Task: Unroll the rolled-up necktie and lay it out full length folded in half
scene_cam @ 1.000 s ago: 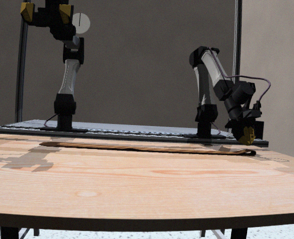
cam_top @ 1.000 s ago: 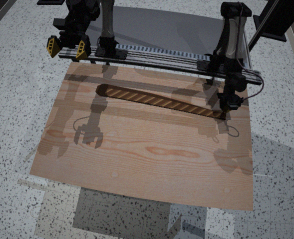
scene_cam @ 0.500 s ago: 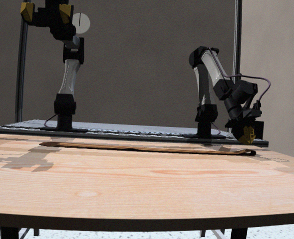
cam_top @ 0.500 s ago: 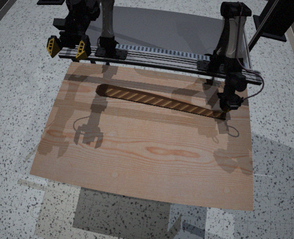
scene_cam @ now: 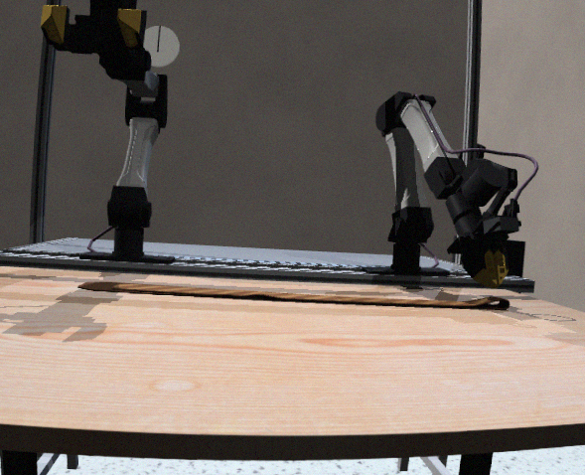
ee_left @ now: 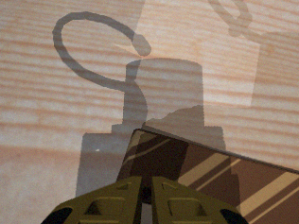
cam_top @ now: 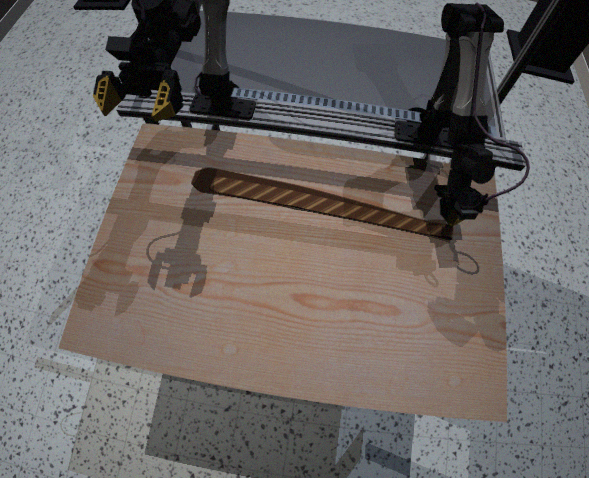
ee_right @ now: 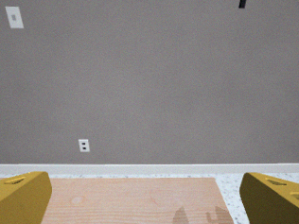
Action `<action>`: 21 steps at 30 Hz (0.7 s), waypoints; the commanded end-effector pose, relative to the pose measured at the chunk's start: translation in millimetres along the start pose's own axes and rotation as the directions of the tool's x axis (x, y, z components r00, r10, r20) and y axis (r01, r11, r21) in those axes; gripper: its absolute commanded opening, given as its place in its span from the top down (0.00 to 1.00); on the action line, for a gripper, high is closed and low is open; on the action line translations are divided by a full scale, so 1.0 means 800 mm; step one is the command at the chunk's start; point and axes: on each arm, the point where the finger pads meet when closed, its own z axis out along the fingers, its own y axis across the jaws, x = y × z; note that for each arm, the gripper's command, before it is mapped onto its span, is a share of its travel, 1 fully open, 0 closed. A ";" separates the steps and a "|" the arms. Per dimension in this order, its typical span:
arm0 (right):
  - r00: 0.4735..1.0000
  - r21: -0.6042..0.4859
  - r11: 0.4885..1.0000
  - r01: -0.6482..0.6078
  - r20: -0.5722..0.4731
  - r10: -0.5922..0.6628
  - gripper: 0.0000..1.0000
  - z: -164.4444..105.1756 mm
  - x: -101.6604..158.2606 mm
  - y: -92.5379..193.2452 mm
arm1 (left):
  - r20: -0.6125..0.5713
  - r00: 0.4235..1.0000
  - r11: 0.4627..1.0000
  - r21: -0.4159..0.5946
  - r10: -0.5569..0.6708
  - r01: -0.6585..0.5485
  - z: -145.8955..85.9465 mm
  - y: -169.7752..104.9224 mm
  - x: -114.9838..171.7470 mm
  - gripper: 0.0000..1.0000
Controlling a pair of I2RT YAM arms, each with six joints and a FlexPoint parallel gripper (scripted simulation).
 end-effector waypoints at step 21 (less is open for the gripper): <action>1.000 -0.002 1.000 -0.008 0.008 0.008 0.00 0.002 -0.007 -0.001 | 0.014 1.000 1.000 -0.007 -0.009 0.009 -0.008 0.003 -0.014 0.93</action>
